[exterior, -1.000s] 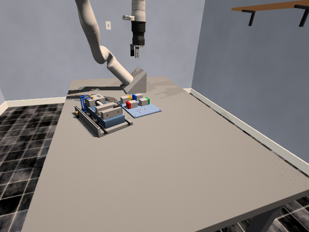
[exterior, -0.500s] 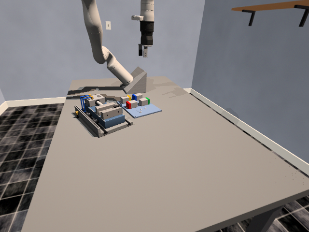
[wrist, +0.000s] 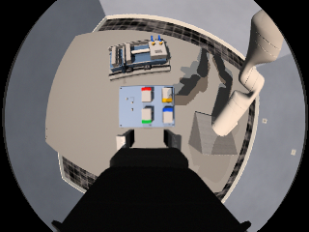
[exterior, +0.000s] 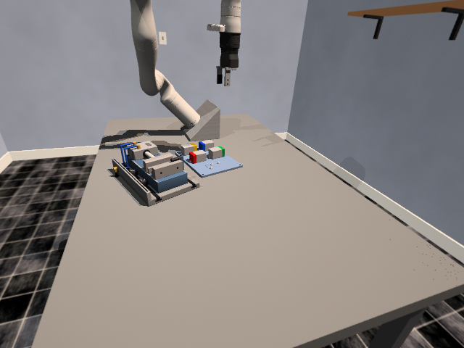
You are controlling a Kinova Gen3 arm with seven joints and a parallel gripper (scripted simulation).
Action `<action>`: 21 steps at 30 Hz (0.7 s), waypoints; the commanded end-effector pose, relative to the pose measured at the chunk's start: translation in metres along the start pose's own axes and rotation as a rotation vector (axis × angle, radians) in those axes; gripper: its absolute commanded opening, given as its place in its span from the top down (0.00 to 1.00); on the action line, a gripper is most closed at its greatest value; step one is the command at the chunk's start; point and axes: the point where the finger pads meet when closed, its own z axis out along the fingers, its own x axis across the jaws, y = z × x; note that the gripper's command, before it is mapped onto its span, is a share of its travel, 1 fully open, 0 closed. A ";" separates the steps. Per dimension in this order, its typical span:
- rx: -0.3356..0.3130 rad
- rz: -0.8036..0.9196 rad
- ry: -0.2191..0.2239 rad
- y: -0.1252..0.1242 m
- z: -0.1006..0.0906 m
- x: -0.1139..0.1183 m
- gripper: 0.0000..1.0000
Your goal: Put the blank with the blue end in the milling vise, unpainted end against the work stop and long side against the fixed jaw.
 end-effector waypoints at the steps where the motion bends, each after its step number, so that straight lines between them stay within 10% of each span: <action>1: 0.006 -0.011 0.004 0.012 0.002 -0.001 0.00; 21: 0.006 -0.011 0.004 0.007 0.003 0.001 0.00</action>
